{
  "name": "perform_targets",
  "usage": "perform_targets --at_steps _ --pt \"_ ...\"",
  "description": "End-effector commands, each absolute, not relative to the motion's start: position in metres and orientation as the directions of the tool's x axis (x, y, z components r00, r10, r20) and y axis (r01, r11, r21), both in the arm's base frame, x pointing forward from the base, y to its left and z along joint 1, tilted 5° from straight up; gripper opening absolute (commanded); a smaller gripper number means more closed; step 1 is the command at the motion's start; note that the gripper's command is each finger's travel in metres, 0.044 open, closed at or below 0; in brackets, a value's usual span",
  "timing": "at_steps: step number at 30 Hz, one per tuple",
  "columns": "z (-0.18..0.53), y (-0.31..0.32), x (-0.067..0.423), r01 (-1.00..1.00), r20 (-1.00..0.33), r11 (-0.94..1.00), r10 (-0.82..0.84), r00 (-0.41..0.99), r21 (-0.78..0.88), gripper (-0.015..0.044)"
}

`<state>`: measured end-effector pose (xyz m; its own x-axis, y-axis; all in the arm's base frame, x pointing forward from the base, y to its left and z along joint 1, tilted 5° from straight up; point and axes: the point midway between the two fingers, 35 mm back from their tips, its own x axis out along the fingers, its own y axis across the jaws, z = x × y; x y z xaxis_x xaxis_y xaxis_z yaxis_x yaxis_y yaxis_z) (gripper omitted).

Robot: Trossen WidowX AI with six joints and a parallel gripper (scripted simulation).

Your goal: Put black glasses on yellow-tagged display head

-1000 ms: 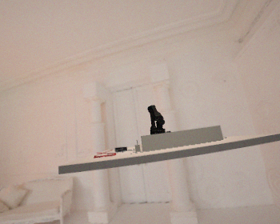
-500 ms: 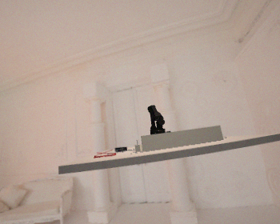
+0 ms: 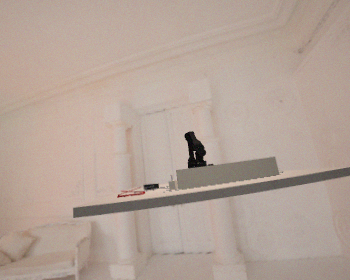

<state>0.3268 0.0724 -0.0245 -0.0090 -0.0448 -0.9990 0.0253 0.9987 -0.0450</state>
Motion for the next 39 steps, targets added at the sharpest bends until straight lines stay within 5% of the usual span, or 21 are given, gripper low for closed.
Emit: perform_targets --at_steps 1,22,26,39 --pt "-0.031 0.07 0.322 0.018 -0.998 0.998 -0.055 -0.032 -0.056 0.014" --pt "-0.031 0.07 0.322 0.018 -0.998 0.998 -0.055 -0.032 -0.056 0.014" --pt "-0.025 0.072 0.327 0.025 -0.999 0.999 -0.045 -0.009 -0.045 0.0035" --pt "-0.014 0.073 0.328 0.024 -0.999 0.999 -0.046 -0.012 -0.046 0.0"
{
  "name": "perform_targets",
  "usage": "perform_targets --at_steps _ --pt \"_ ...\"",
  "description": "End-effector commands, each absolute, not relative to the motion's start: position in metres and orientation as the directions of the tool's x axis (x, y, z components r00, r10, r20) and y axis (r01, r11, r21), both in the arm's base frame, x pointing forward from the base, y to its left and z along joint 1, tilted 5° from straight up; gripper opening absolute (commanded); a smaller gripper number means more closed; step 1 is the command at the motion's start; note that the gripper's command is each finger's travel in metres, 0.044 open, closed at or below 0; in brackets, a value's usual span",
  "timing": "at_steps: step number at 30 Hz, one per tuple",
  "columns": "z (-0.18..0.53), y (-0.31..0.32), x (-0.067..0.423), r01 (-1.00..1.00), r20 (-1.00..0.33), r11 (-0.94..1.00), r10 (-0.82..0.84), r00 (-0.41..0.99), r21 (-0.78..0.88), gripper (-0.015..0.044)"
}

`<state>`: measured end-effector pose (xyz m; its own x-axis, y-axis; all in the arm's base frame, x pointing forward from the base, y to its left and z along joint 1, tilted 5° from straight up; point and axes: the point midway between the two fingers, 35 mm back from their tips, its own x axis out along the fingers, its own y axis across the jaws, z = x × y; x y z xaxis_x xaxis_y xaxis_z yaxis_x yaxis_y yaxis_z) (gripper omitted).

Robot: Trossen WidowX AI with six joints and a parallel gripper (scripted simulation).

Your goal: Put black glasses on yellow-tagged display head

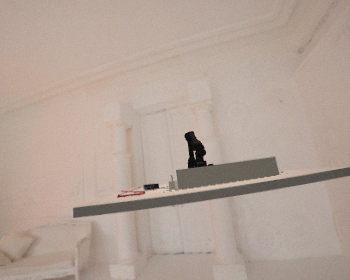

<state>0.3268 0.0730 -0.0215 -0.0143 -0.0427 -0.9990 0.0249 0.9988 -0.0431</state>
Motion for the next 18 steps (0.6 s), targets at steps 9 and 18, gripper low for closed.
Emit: perform_targets --at_steps 9,18 --pt "0.052 0.076 0.326 0.019 -0.998 0.998 -0.053 -0.027 -0.053 0.0" --pt "0.073 0.073 0.321 -0.005 -0.998 0.999 -0.048 -0.033 -0.048 0.0"
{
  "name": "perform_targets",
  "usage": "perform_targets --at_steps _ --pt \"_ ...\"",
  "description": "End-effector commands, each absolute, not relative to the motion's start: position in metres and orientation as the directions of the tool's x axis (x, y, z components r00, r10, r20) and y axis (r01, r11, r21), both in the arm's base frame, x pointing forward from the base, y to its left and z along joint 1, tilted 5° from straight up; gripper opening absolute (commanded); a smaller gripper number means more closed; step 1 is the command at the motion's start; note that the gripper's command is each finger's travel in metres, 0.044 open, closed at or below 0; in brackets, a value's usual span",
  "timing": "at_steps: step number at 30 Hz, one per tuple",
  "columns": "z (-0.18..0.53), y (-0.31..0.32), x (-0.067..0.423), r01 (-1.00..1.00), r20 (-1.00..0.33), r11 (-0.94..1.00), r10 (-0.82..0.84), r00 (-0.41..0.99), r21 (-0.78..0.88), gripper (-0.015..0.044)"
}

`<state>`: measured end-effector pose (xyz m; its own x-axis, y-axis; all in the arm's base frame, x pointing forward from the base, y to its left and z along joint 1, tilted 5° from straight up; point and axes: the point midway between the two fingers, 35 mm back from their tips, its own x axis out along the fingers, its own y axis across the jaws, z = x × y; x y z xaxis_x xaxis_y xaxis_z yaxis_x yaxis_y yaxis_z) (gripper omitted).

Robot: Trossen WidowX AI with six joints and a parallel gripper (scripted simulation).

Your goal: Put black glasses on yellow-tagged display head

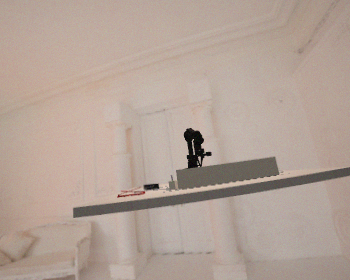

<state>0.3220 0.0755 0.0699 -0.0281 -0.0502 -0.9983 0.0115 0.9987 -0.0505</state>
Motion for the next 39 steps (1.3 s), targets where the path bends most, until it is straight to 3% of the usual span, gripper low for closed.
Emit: perform_targets --at_steps 1,19,39 --pt "0.073 0.071 0.322 -0.021 -0.999 0.999 -0.044 -0.033 -0.043 0.0" --pt "0.089 0.022 0.334 -0.426 -0.997 0.902 0.072 -0.015 0.071 0.0" --pt "0.109 -0.035 0.339 -0.796 -0.981 0.601 0.184 0.055 0.069 0.0"
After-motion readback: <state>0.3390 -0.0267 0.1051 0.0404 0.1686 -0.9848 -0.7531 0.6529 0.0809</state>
